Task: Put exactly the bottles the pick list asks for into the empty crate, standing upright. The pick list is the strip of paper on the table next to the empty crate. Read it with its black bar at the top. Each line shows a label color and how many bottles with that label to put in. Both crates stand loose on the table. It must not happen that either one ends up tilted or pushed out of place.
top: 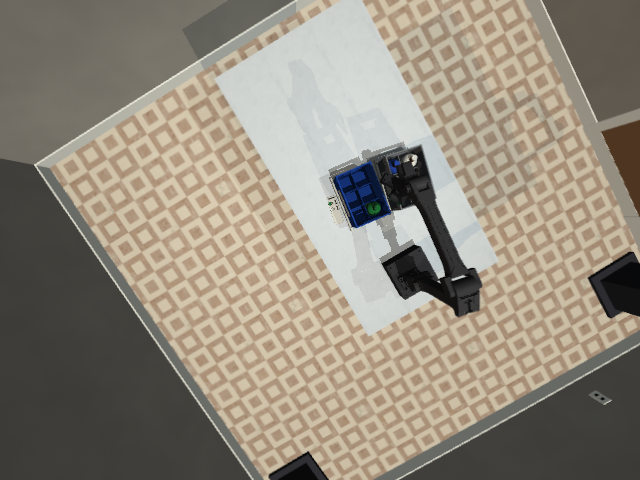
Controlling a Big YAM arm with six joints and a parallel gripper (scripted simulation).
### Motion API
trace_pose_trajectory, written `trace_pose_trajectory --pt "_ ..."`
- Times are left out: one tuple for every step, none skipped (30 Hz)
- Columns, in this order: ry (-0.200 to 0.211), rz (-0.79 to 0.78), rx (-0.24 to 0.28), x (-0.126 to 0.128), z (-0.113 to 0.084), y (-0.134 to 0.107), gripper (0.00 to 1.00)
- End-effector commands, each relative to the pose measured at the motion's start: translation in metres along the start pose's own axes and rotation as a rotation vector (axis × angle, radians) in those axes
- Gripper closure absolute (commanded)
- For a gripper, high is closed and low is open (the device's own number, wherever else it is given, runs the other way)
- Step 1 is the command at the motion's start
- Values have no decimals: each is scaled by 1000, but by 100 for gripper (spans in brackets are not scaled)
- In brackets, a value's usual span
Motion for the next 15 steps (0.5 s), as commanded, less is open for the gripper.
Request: trace_pose_trajectory --pt "-19 -27 -30 -24 -18 14 39" --pt "-19 -27 -30 -24 -18 14 39" --pt "-19 -27 -30 -29 -17 14 39" --pt "-19 -27 -30 -34 -17 14 39" --pt "-20 -27 -30 -39 -17 14 39" --pt "-20 -27 -30 -44 -17 15 39" --pt "-20 -27 -30 -49 -17 15 39" --pt "-20 -27 -29 -54 -17 15 39" --pt "-21 -27 -29 -59 -17 15 39" --pt "-21 -27 -29 -64 -17 15 39" --pt "-21 -27 -29 -70 -17 15 39" --pt "-21 -27 -29 -75 -17 15 39" --pt "-21 -27 -29 -80 -17 15 39" --pt "-22 -27 -28 -85 -17 15 39" --pt "-22 -27 -28 -90 -17 15 39"
Point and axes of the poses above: the point where the finger pads meet when closed, its own z axis out along the fingers, its own x axis across the jaws, y = z × x, the point moved 2 cm from there along -z, back along the fingers, and after that the axes turned 14 degrees about z, right-handed, at the moved point
